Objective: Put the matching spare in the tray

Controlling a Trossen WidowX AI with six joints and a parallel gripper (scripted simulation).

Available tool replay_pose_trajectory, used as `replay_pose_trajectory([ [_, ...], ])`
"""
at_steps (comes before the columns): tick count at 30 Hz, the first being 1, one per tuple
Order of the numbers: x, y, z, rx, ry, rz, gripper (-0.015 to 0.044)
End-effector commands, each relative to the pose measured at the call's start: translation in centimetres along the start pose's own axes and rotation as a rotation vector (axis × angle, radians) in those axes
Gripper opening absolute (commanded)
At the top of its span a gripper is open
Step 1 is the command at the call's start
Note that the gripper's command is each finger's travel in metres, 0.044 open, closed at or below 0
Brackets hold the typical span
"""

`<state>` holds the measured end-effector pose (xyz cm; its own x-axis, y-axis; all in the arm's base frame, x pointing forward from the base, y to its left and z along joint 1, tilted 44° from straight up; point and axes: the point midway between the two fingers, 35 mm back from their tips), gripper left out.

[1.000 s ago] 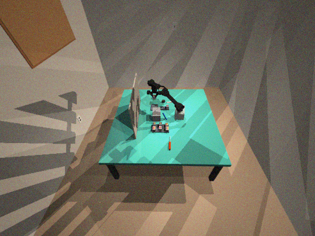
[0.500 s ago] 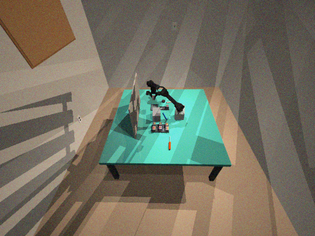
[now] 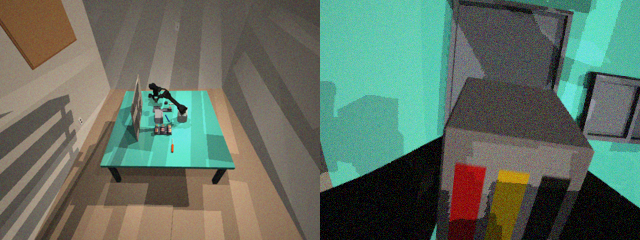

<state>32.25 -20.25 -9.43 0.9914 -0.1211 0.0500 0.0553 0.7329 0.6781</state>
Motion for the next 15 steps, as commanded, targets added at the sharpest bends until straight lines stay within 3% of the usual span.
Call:
replay_pose_trajectory([
  [1,0.0,0.0,-0.6,0.006,-0.002,-0.006,0.0],
  [15,0.2,0.0,-2.2,0.005,-0.003,-0.006,0.0],
])
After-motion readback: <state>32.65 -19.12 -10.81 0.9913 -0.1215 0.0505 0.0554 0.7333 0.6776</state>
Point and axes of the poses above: the point midway between the two fingers, 35 mm back from their tips, its own z axis back along the fingers, its own x axis across the jaws, y = z × x, and after that the axes turned 3 degrees about z, right-handed
